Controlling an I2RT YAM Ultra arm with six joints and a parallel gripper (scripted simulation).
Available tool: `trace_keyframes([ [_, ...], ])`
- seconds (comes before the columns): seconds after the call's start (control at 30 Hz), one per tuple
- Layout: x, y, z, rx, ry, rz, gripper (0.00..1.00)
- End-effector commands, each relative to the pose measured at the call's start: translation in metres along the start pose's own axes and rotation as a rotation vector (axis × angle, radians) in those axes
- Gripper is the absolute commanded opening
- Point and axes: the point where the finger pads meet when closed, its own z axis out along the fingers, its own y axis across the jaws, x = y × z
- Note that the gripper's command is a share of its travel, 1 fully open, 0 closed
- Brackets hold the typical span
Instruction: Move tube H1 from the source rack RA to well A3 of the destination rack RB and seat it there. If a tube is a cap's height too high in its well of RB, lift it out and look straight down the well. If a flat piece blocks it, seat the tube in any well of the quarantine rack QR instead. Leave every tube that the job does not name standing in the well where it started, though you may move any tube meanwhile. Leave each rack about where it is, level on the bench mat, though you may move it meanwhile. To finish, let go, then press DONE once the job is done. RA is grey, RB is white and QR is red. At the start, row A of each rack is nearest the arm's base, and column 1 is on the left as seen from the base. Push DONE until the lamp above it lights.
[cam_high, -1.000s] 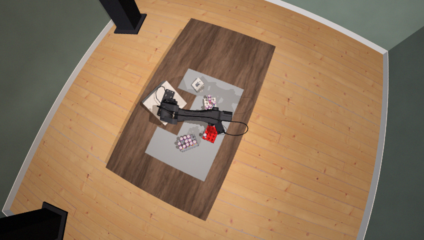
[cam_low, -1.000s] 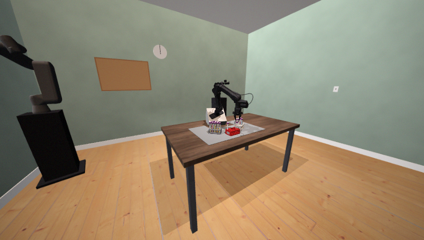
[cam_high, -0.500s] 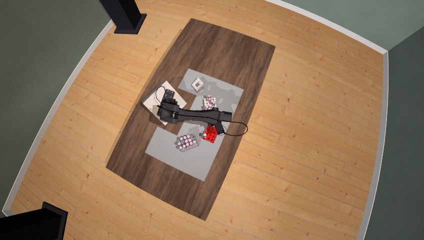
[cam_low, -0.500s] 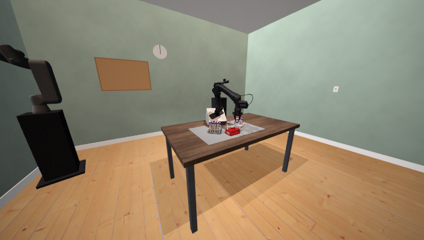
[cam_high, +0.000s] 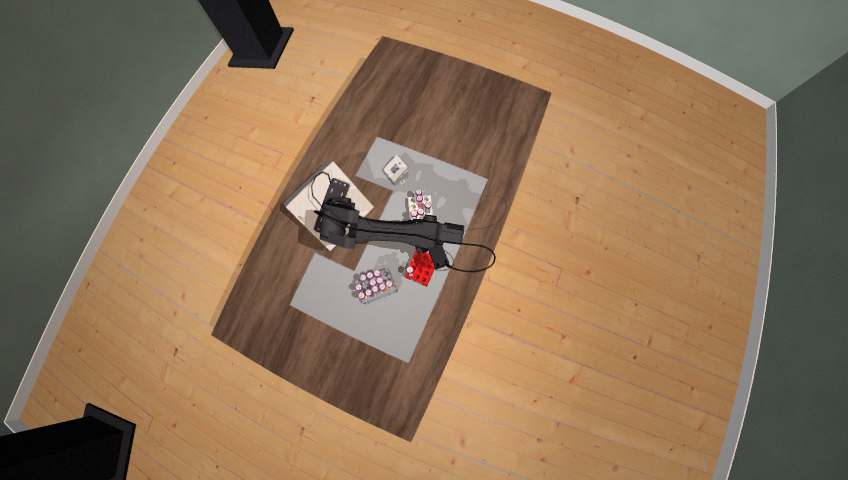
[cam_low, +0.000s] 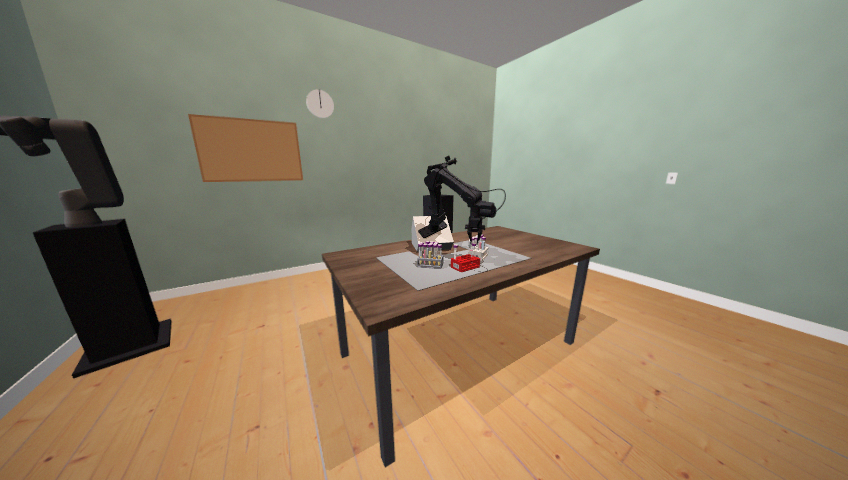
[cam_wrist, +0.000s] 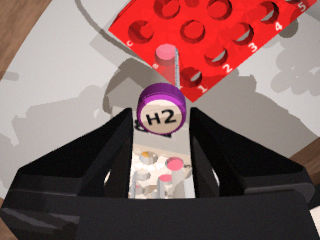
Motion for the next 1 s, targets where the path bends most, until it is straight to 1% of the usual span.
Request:
trace_keyframes([
  [0.0,-0.0022,0.0026,-0.002,-0.012,-0.008,-0.001,0.3],
  [0.07,-0.0021,0.0026,-0.0019,-0.012,-0.008,-0.001,0.3],
  [0.1,-0.0021,0.0026,-0.0019,-0.012,-0.008,-0.001,0.0],
  [0.97,-0.0021,0.0026,-0.0019,-0.012,-0.008,-0.001,0.0],
])
